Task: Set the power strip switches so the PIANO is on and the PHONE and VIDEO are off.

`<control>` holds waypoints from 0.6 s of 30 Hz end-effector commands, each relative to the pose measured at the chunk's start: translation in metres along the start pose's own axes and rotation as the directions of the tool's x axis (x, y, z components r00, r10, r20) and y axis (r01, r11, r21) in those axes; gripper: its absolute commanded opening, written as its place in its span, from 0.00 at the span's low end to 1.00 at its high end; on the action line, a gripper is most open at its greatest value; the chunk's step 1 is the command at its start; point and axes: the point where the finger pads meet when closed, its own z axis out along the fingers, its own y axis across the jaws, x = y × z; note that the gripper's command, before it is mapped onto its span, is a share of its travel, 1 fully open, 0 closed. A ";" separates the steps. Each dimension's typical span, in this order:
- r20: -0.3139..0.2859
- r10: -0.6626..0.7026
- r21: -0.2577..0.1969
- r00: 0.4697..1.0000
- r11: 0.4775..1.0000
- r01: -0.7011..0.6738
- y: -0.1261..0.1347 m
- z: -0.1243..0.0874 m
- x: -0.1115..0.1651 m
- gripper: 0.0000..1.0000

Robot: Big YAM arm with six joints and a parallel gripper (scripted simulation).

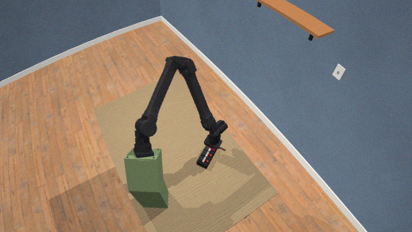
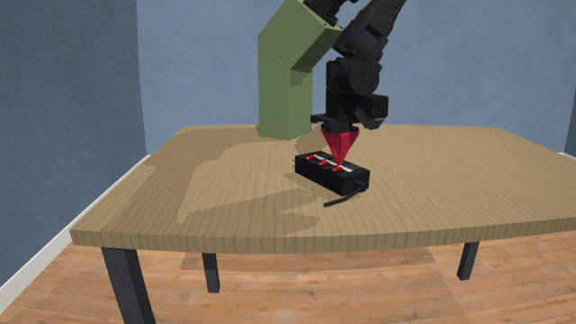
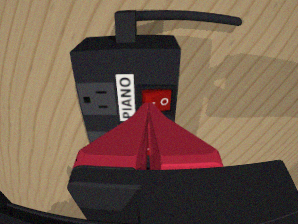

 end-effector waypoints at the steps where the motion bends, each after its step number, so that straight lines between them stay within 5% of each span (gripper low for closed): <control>1: 0.011 0.000 0.007 1.000 1.000 0.000 -0.003 -0.001 -0.002 0.00; 18: 0.013 -0.001 0.009 1.000 1.000 0.001 -0.004 -0.003 -0.003 0.00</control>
